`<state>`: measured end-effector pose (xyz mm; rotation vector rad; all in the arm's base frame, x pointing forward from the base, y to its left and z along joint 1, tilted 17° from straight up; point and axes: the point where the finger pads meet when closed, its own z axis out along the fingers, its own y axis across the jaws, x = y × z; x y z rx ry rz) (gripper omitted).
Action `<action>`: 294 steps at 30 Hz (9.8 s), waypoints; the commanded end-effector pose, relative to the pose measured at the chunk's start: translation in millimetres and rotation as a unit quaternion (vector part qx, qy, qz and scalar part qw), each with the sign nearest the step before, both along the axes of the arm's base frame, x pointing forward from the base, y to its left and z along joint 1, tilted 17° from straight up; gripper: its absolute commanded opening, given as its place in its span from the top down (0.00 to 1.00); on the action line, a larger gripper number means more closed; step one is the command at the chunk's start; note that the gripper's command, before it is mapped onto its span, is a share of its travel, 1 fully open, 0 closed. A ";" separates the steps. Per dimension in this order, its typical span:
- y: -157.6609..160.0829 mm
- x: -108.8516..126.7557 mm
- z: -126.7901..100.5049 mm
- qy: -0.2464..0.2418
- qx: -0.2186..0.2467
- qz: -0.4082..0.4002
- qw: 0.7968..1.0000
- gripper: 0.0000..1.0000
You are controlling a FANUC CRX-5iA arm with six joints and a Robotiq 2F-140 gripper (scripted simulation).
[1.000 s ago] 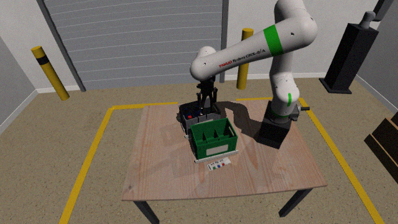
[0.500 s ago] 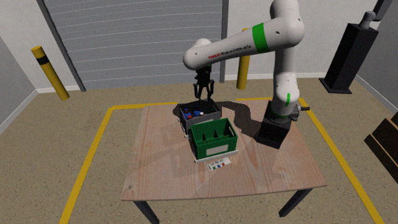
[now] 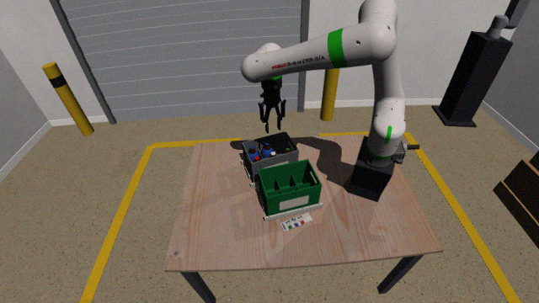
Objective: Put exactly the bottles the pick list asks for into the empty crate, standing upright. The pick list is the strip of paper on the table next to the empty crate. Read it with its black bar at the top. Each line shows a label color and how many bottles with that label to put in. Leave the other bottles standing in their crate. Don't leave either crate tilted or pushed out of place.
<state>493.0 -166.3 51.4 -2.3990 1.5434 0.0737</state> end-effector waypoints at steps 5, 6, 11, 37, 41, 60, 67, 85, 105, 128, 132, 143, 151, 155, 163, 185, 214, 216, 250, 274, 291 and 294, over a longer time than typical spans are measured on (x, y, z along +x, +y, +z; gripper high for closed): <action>-24.6 8.3 2.0 -0.001 0.000 0.000 1.000 0.56; -29.3 9.9 2.2 -0.001 0.000 0.000 1.000 0.56; -42.3 14.0 2.8 -0.001 0.000 0.000 1.000 0.56; -42.3 13.9 2.8 -0.001 0.000 0.000 1.000 0.56; -42.3 13.9 2.8 -0.001 0.000 0.000 1.000 0.56; -42.3 13.9 2.8 -0.001 0.000 0.000 1.000 0.56; -34.9 -0.4 -16.3 -0.023 -0.009 0.080 0.997 0.56; -11.1 -46.3 -77.4 -0.092 -0.038 0.328 0.939 0.56; -1.8 -62.7 -102.1 -0.102 -0.043 0.367 0.924 0.56; 5.7 -59.5 -128.9 -0.102 -0.043 0.367 0.924 0.56; 7.1 -58.9 -134.0 -0.102 -0.043 0.367 0.924 0.56; 10.3 -57.6 -145.5 -0.102 -0.043 0.367 0.924 0.56; 13.1 -56.4 -155.7 -0.102 -0.043 0.367 0.924 0.56; 14.2 -55.9 -159.5 -0.102 -0.043 0.367 0.924 0.56; 16.7 -54.9 -168.5 -0.102 -0.043 0.367 0.924 0.56; 20.5 -53.3 -181.9 -0.102 -0.043 0.367 0.924 0.56; 19.9 -53.7 -179.8 -0.102 -0.043 0.367 0.924 0.90; 19.9 -53.7 -179.8 -0.102 -0.043 0.367 0.924 0.90; 11.4 -57.1 -149.5 -0.102 -0.043 0.367 0.924 0.90; 2.0 -61.1 -116.0 -0.102 -0.043 0.367 0.924 0.90; -4.6 -63.9 -92.1 -0.102 -0.043 0.367 0.924 0.90; -5.5 -64.2 -88.9 -0.102 -0.043 0.367 0.924 0.90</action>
